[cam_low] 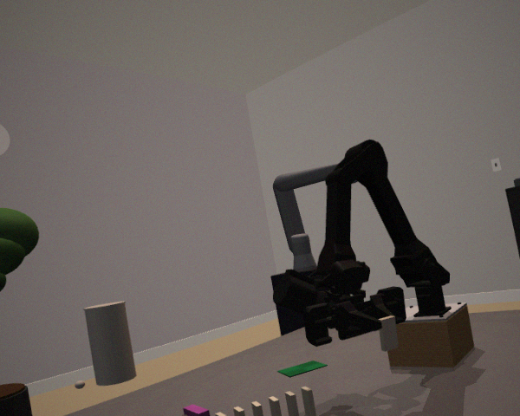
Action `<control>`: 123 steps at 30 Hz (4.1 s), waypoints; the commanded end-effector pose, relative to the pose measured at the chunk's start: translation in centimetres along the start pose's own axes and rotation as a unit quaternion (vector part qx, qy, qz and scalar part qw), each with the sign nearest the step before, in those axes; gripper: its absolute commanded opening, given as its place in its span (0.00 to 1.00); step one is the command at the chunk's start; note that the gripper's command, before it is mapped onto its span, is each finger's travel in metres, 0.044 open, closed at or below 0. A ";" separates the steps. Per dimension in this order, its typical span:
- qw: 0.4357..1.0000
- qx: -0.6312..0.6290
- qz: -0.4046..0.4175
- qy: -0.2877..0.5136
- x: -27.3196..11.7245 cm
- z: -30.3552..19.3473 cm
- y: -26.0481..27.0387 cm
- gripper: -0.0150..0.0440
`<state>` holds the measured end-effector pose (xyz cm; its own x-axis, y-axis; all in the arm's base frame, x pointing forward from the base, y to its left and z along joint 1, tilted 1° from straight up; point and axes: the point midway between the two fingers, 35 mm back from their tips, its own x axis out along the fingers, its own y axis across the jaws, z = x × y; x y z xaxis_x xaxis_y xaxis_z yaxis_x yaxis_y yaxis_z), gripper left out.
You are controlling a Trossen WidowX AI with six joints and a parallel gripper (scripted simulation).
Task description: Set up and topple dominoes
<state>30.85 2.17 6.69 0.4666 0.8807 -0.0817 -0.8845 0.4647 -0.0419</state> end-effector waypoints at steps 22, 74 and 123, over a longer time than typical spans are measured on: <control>1.000 0.005 0.001 0.000 1.1 -6.7 -0.6 0.44; 1.000 0.006 0.002 -0.001 1.3 -5.9 0.4 1.00; 0.745 -0.003 0.007 0.667 4.5 -7.9 0.4 1.00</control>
<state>32.16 5.63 -1.54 0.0239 0.0106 -0.9997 -0.8900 0.4556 -0.0164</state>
